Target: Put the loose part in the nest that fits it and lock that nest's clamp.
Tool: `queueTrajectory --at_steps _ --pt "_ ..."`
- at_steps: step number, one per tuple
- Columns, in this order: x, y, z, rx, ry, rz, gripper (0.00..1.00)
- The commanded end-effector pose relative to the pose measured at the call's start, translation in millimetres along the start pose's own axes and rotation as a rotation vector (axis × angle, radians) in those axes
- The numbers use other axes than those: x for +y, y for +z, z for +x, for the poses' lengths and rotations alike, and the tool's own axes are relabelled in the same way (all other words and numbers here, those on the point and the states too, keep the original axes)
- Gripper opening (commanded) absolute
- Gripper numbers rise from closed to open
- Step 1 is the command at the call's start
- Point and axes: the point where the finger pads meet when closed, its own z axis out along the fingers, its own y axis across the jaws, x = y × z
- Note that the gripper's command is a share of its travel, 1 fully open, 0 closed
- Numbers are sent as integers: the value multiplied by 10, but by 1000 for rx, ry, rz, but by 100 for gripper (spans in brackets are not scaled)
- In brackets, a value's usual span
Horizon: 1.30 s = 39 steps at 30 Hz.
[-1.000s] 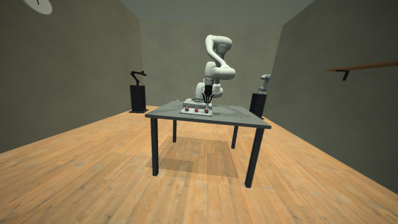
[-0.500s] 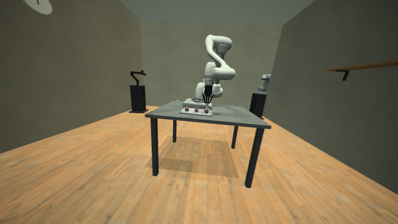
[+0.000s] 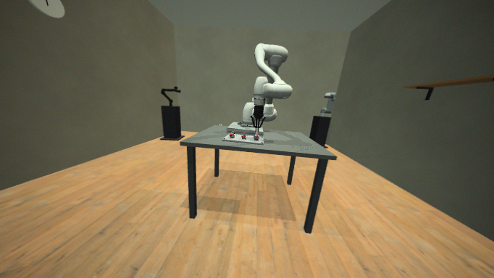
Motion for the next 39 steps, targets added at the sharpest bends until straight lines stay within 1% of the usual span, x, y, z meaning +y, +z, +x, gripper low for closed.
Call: queueTrajectory --at_steps 1,9,11,19,24,31,39 --pt "0 -40 0 0 0 0 10" --pt "0 -252 0 0 0 0 10" --pt "0 -252 0 0 0 0 10" --pt "0 -510 0 0 0 0 10" --pt "0 -622 0 0 0 0 10" --pt "0 -666 0 0 0 0 10" --pt "0 -669 0 0 0 0 10"
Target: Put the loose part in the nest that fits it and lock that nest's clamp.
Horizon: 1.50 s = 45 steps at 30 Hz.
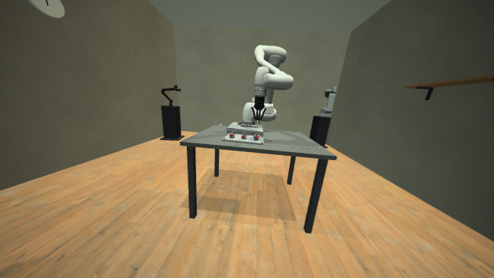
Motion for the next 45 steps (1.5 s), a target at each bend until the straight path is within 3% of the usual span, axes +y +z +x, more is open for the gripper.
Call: queueTrajectory --at_steps 1,40,41,45 --pt "0 -1 0 0 0 0 10" --pt "0 -1 0 0 0 0 10" --pt "0 -1 0 0 0 0 100" --pt "0 -1 0 0 0 0 100"
